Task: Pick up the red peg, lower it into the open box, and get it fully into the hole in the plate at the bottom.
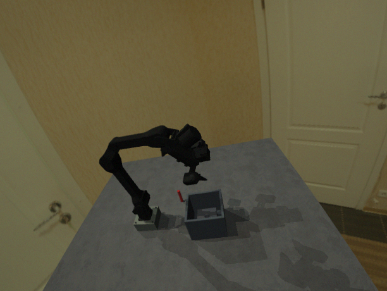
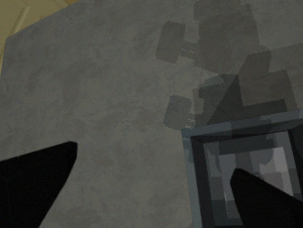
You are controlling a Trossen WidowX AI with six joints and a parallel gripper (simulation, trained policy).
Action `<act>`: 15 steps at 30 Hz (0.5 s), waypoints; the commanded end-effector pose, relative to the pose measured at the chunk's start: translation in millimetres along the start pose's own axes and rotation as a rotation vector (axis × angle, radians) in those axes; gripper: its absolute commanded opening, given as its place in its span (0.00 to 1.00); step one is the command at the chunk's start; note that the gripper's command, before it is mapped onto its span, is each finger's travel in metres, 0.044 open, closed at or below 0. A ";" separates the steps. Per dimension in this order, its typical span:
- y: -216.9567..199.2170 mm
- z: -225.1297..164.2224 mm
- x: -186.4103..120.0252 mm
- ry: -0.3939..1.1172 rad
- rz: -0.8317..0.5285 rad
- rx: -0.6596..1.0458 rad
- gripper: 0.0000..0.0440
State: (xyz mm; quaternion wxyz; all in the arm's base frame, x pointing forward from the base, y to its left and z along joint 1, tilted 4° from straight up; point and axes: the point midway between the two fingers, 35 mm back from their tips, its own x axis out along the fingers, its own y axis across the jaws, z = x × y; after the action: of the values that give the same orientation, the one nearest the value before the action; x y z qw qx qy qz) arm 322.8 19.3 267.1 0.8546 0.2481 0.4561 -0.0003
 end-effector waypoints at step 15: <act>19.1 -120.2 19.8 0.373 -0.123 0.362 1.00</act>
State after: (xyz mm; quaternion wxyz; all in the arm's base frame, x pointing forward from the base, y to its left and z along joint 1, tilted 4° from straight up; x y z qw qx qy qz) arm 256.3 84.8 211.2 0.7176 0.3541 0.5954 -0.0715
